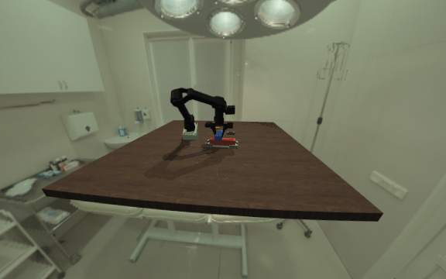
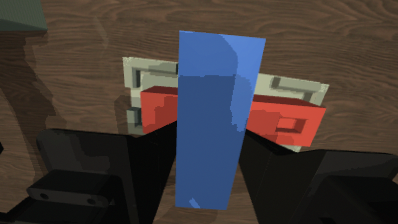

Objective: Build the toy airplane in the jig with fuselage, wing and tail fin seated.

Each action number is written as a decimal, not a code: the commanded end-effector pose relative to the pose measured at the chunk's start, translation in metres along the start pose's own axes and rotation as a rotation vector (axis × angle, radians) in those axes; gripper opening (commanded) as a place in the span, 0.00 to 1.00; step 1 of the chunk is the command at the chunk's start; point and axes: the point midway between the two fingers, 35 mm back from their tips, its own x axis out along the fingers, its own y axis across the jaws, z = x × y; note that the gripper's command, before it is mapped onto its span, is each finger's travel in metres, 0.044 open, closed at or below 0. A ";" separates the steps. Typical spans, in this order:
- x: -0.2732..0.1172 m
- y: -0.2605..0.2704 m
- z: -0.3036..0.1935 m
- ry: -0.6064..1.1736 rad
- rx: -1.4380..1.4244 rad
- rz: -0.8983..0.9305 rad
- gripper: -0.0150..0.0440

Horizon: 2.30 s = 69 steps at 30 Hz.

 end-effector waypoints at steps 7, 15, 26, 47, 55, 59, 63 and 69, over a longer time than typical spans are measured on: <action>0.000 0.000 0.000 0.000 0.002 0.000 0.62; 0.000 0.000 0.000 0.000 0.002 0.000 0.97; -0.065 -0.002 0.002 -0.005 0.000 -0.005 1.00; -0.084 -0.002 0.001 -0.003 1.405 -0.005 1.00; -0.083 -0.003 0.001 -0.004 1.545 -0.005 1.00; -0.085 -0.005 0.013 -0.011 1.543 -0.001 1.00; -0.093 -0.009 0.088 -0.037 1.537 0.018 1.00; -0.094 0.023 0.201 -0.035 1.537 0.023 1.00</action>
